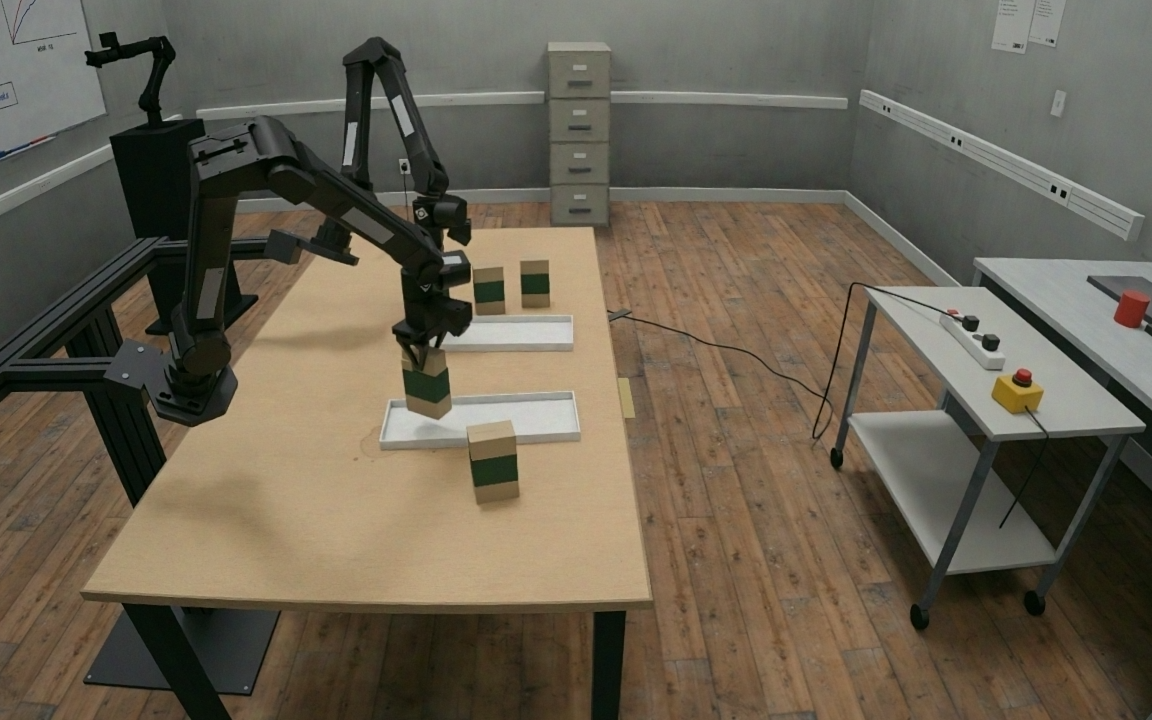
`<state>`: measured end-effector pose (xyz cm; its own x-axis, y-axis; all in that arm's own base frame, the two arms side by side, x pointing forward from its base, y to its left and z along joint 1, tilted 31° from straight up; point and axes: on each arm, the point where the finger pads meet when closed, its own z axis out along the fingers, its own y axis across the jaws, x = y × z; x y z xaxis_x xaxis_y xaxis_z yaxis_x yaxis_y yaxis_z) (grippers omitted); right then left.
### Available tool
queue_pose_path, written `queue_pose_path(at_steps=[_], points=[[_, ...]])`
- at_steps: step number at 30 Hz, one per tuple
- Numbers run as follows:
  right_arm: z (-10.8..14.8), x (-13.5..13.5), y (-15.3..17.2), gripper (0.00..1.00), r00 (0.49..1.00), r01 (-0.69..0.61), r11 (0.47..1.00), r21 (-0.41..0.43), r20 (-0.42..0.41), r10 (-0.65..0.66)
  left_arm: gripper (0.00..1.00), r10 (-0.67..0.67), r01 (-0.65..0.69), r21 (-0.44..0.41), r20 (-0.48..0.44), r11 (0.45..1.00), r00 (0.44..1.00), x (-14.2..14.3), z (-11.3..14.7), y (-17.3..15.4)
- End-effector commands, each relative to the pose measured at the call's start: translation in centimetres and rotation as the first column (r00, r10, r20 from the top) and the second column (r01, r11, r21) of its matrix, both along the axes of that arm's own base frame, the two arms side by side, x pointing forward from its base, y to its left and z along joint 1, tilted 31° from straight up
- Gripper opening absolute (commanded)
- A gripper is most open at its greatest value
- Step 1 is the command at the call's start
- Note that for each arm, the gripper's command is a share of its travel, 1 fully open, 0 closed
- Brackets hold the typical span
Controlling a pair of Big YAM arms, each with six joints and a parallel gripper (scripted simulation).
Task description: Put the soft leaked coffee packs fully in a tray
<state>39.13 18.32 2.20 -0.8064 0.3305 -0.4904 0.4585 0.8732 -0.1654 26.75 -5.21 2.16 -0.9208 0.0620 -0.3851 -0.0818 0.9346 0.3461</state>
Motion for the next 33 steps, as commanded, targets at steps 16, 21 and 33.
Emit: queue_pose_path(at_steps=[16, 21, 33], points=[[1.9, 1.8, 2.9, 0.22, 0.998, 0.003, 0.999, 0.043, 0.056, -0.005, 0.22, 0.013, -0.012, -0.022, 0.043, 1.000, 0.999, 1.9, 1.3, -0.9], [1.9, 1.8, 2.9, 0.22, 0.998, 0.003, 0.999, 0.043, 0.056, -0.005, 0.22, 0.013, -0.012, -0.022, 0.043, 1.000, 0.999, 1.9, 1.3, -0.9], [1.9, 1.8, 2.9, 0.22, 0.998, 0.003, 0.999, 0.043, 0.056, -0.005, 0.22, 0.005, -0.005, -0.008, 0.017, 1.000, 1.000, 1.5, -0.2, 0.0]])
